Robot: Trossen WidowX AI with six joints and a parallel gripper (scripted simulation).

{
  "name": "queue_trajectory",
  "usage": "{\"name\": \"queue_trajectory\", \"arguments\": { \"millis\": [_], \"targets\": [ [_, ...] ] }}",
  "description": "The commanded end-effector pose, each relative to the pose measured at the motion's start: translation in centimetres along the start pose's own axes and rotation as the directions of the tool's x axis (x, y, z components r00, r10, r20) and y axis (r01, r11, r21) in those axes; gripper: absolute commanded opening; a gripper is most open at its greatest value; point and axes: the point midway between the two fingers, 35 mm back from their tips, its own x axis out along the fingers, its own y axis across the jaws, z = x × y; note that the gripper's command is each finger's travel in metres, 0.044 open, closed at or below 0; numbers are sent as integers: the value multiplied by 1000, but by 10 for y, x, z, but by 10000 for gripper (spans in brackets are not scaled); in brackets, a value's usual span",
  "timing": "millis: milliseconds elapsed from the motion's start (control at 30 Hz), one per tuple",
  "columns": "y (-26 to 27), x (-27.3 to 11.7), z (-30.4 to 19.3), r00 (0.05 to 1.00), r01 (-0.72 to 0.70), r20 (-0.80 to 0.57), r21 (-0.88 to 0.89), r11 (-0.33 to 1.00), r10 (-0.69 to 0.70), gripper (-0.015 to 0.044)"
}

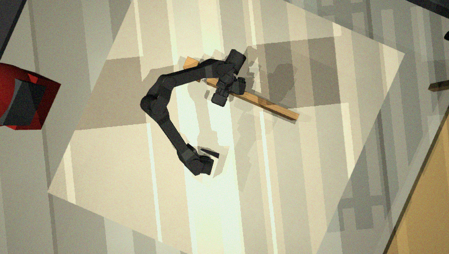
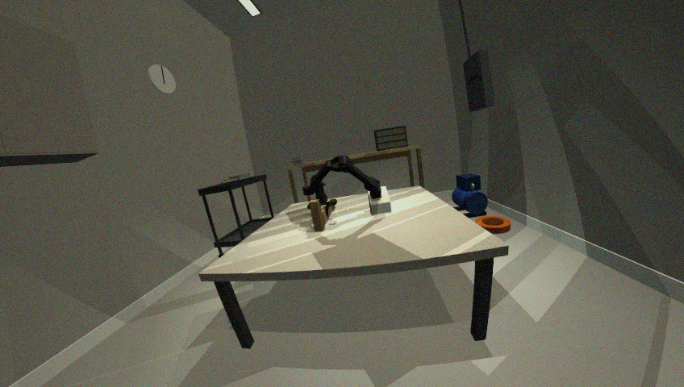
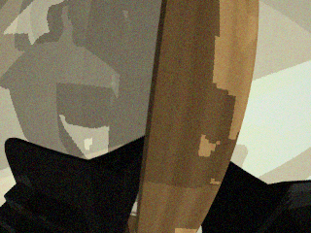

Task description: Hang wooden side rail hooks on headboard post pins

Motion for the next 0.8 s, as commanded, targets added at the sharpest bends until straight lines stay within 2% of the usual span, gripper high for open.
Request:
{"name": "queue_trajectory", "arguments": {
  "millis": [0, 767],
  "targets": [
    [4, -6, 1, 1000, -18, 4, -12, 1000, 18, 0],
    [3, -10, 1, 1000, -18, 4, -12, 1000, 18, 0]
  ]
}}
